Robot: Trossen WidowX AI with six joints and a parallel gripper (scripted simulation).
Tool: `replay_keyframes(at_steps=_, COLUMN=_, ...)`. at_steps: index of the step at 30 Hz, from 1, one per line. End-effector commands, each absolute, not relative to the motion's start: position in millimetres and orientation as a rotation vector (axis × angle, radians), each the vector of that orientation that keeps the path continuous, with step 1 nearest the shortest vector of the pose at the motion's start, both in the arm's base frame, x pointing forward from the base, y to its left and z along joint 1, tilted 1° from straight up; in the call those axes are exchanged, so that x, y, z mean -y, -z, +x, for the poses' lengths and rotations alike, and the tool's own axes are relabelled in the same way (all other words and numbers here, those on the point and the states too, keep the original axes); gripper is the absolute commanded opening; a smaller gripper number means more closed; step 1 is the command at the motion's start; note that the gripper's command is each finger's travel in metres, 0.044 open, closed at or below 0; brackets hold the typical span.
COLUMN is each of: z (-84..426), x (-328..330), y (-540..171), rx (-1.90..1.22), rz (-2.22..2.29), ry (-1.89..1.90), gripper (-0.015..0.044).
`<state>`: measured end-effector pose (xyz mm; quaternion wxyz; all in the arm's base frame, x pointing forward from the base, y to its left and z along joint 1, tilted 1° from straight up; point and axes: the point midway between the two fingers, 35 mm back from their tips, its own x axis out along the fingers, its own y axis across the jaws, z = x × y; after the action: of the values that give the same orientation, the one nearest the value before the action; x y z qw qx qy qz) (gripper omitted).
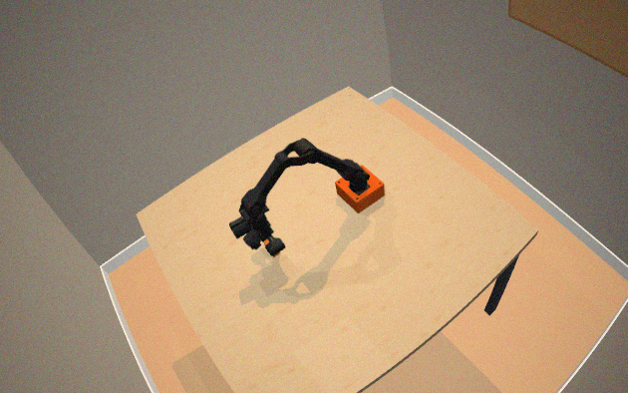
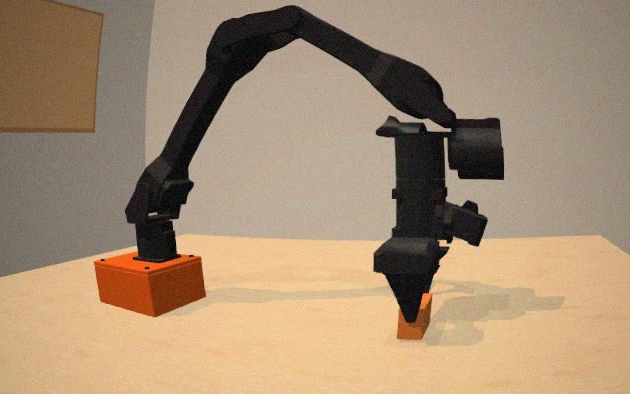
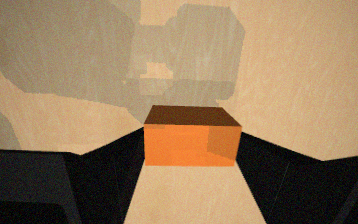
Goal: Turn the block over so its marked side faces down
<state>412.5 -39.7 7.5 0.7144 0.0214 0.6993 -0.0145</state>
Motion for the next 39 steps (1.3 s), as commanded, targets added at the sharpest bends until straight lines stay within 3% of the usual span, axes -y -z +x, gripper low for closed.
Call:
replay_keyframes(at_steps=1, z=415, x=40, y=-30, rx=-1.533, rz=0.042, ry=0.030, gripper=0.0000)
replay_keyframes(at_steps=39, z=415, x=41, y=-17, rx=-1.084, rz=0.034, ry=0.037, gripper=0.0000)
